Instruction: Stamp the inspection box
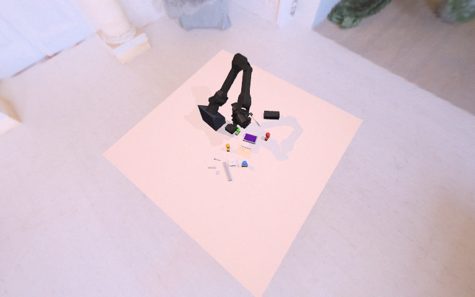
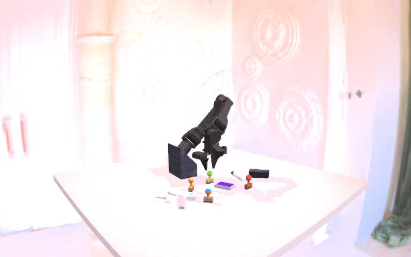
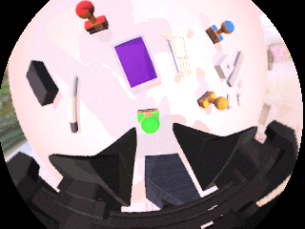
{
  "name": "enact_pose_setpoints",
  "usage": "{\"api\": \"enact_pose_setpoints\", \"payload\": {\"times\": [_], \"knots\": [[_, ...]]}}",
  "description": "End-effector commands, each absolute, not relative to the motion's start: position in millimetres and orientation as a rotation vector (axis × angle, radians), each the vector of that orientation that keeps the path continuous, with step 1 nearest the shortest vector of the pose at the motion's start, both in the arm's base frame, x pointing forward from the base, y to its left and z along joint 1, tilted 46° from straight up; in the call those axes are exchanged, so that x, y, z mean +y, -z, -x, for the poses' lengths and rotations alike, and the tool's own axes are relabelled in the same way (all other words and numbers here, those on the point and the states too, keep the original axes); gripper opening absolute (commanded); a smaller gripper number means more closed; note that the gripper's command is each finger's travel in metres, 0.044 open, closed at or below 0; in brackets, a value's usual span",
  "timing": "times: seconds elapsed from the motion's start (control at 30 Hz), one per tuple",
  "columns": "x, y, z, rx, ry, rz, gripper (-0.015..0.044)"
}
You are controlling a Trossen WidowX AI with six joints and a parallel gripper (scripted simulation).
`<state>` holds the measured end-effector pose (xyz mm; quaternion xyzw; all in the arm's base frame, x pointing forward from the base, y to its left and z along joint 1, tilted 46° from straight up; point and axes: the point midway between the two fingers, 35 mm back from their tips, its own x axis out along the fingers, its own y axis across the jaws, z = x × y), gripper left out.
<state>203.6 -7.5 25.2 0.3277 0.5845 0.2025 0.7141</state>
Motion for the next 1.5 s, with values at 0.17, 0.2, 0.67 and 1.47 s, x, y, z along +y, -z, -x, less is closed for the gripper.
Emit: {"api": "enact_pose_setpoints", "payload": {"times": [0.17, 0.2, 0.67, 1.47], "knots": [[3.4, -14.3, -206.0, 1.299, -0.449, -0.735, 0.0224], [4.5, -13.2, -206.4, 1.299, -0.449, -0.735, 0.0224], [21.0, 1.5, -210.5, 1.297, -0.452, -0.737, 0.0224], [30.8, 9.0, -213.2, 1.292, -0.458, -0.733, 0.0151]]}}
